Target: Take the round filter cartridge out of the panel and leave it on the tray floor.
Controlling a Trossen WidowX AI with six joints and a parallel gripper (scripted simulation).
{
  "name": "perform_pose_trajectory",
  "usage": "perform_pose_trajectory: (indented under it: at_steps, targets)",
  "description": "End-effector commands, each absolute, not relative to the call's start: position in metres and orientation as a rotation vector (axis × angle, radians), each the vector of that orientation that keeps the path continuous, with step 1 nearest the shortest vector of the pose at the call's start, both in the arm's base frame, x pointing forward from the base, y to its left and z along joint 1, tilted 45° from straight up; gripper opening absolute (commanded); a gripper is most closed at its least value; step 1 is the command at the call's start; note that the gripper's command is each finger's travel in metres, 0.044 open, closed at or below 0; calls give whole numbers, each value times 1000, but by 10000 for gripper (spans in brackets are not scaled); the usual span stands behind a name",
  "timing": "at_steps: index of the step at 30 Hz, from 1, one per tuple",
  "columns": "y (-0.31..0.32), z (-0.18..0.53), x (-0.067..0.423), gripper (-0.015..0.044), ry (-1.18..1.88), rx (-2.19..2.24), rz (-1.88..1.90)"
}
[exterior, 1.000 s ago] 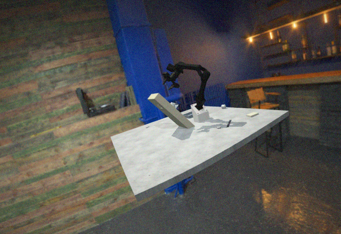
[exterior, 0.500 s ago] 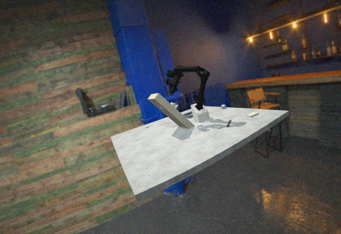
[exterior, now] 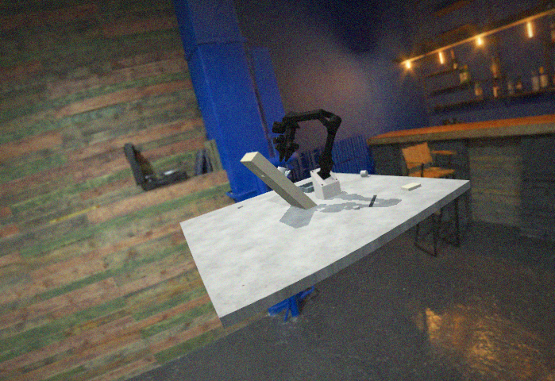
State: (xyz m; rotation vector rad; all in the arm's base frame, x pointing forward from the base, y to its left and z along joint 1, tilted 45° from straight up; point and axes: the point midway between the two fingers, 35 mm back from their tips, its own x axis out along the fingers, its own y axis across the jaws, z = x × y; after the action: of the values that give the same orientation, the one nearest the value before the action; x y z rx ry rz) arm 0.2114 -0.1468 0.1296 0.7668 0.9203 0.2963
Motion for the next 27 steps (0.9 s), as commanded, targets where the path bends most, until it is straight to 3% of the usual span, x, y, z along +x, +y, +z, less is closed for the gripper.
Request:
perform_pose_trajectory:
  at_steps: [1, 27]
  targets:
    - [-143, 125, 213, 305, 927, 748, 307]
    - [-119, 101, 238, 305, 924, 748, 309]
